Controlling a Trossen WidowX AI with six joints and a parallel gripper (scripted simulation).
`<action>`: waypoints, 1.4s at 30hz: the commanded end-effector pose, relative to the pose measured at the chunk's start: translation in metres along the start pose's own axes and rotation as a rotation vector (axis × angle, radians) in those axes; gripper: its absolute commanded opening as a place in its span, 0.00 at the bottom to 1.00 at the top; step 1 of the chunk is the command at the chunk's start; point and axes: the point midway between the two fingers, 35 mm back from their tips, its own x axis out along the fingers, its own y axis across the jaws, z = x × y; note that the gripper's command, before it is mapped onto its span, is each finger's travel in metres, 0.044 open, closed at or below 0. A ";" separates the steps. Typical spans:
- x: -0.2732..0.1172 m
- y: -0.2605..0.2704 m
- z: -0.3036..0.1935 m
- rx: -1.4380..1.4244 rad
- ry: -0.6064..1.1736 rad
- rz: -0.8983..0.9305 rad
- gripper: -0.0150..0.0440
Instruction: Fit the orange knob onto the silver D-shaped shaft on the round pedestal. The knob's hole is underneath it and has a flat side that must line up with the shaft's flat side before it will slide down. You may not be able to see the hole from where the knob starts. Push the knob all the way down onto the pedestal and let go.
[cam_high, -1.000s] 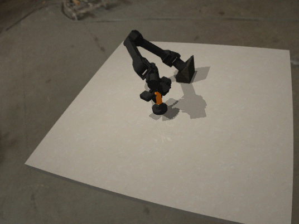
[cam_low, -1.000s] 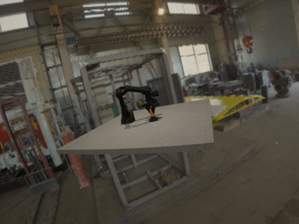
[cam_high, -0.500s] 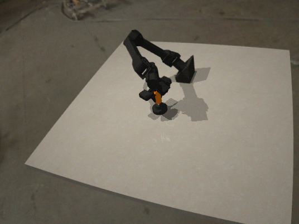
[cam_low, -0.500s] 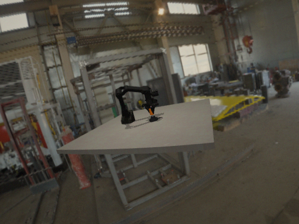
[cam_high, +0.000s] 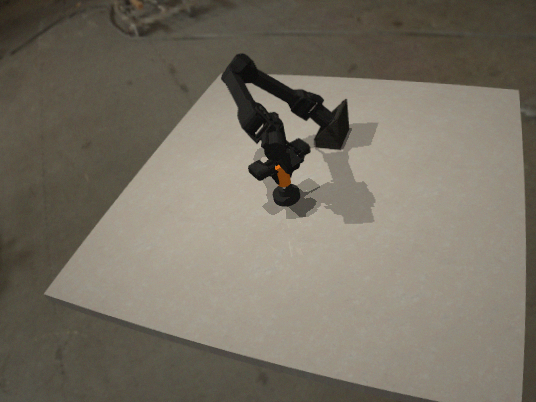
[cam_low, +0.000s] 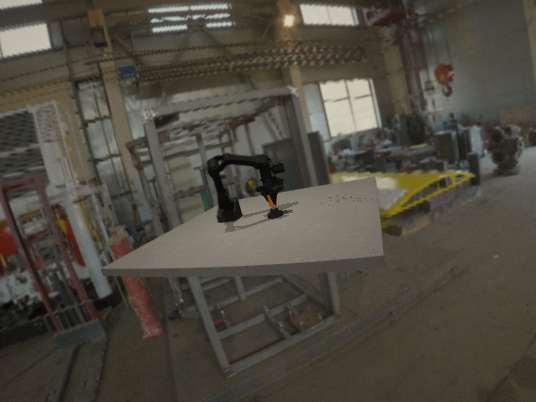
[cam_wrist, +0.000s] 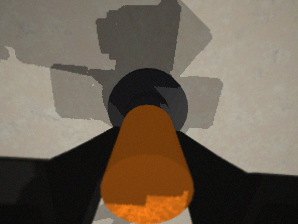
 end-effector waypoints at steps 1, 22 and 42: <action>0.000 -0.001 -0.001 0.004 0.001 -0.004 0.25; -0.002 -0.001 0.000 0.213 0.001 -0.004 0.25; -0.004 -0.001 -0.003 0.290 0.001 -0.004 0.25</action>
